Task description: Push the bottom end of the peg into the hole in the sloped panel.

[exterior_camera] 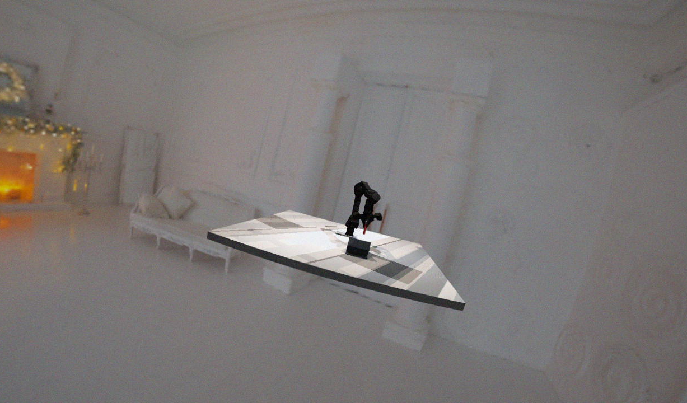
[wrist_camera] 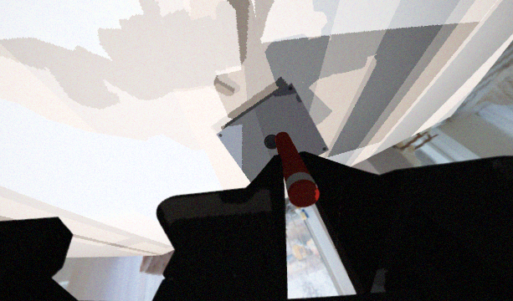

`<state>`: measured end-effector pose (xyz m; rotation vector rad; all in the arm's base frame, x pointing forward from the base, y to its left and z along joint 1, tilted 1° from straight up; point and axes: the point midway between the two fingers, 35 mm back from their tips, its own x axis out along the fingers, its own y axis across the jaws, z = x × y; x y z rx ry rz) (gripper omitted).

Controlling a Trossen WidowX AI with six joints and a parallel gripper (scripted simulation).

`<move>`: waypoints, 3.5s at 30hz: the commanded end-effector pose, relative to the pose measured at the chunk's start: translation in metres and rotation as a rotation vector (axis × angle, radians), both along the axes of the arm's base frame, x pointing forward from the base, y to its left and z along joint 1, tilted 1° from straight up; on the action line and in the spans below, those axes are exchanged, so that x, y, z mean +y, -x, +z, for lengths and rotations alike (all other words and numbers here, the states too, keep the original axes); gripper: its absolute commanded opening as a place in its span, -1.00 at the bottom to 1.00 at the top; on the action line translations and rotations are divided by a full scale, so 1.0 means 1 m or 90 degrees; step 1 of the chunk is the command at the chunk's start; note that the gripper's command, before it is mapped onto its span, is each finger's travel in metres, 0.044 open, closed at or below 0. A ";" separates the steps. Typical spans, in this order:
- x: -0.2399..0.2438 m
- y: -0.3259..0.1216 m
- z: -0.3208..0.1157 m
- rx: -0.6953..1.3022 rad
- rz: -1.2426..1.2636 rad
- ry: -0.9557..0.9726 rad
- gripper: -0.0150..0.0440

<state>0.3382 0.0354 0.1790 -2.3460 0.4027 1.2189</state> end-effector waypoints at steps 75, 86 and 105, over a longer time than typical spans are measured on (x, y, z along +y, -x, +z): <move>-0.023 -0.047 -0.048 -0.087 -0.058 -0.012 -0.49; -0.023 -0.050 -0.053 -0.087 -0.058 -0.012 -0.49; -0.024 -0.058 -0.062 -0.088 -0.058 -0.012 -0.49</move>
